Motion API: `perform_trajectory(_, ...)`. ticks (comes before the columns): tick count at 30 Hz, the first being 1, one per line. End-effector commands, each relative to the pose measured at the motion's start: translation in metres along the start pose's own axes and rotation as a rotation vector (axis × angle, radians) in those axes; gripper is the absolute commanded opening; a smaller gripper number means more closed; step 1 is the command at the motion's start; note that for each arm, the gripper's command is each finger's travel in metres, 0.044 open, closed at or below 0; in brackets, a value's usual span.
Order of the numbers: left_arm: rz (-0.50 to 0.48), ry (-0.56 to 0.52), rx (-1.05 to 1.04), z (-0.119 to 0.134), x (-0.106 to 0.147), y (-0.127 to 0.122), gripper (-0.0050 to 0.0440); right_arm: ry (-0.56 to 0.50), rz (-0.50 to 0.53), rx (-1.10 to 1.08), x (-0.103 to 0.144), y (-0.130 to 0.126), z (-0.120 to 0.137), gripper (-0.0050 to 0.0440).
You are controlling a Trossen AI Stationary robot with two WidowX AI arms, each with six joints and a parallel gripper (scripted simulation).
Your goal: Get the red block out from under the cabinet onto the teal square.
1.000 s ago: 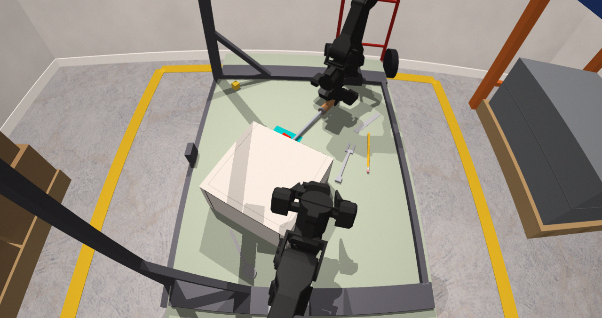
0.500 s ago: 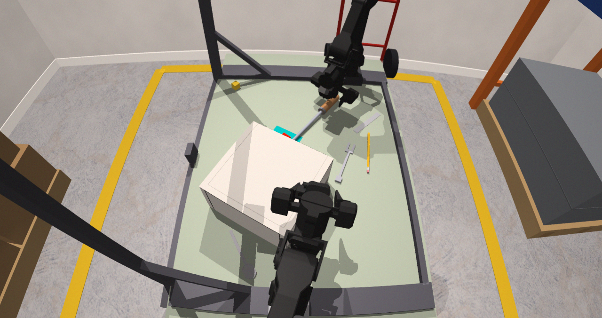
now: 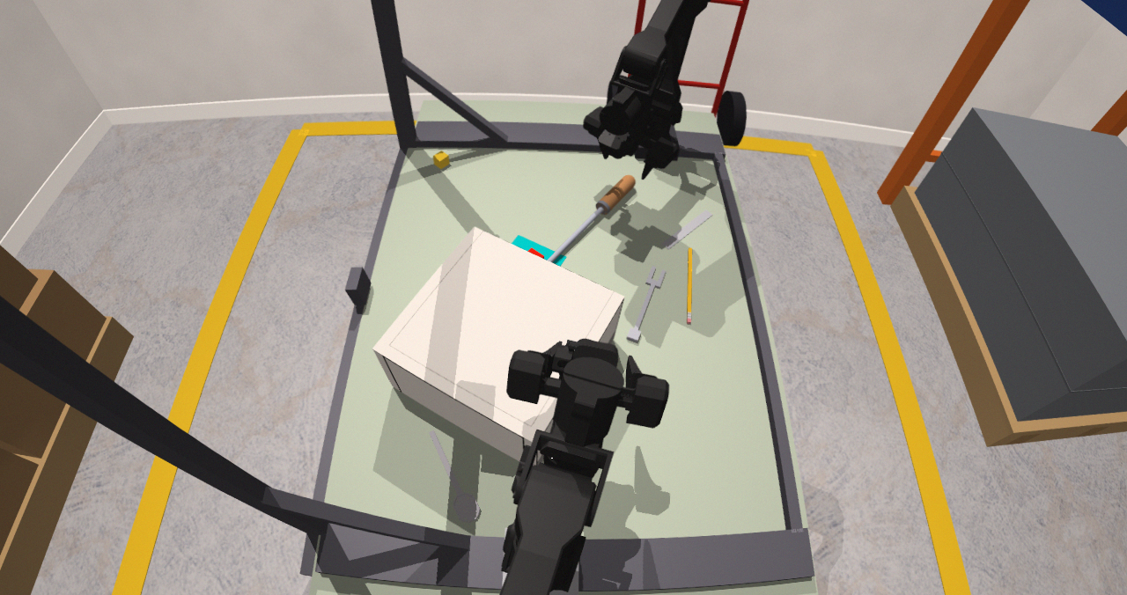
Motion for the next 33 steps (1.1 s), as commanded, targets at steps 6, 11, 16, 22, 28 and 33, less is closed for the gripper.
perform_trajectory(6, 0.018, -0.054, 0.002, -0.027, 0.02, -0.012, 0.044, -0.016, 0.007, 0.002, 0.002, -0.002, -0.005, 0.044)
perform_trajectory(11, 0.039, -0.148, 0.009, -0.078, 0.027, -0.034, 0.044, -0.016, 0.007, 0.002, 0.002, -0.002, -0.005, 0.044)
perform_trajectory(16, 0.06, -0.242, 0.017, -0.129, 0.033, -0.057, 0.044, -0.016, 0.007, 0.002, 0.002, -0.002, -0.005, 0.044)
perform_trajectory(22, 0.075, -0.296, 0.021, -0.158, 0.036, -0.07, 0.044, -0.016, 0.007, 0.002, 0.002, -0.002, -0.005, 0.044)
perform_trajectory(28, 0.09, -0.353, 0.026, -0.19, 0.039, -0.084, 0.044, -0.016, 0.007, 0.002, 0.002, -0.002, -0.005, 0.044)
perform_trajectory(33, 0.093, -0.362, 0.028, -0.195, 0.04, -0.086, 0.044, -0.016, 0.007, 0.002, 0.002, -0.002, -0.005, 0.044)
Point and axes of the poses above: on each arm, the point midway between the two fingers, 35 mm back from their tips, its own x axis back along the fingers, its own y axis across the jaws, z = x × y, the point moved 8 cm from there along x, back along the fingers, and after that the axes turned 15 degrees about x, right-handed, at the moved point
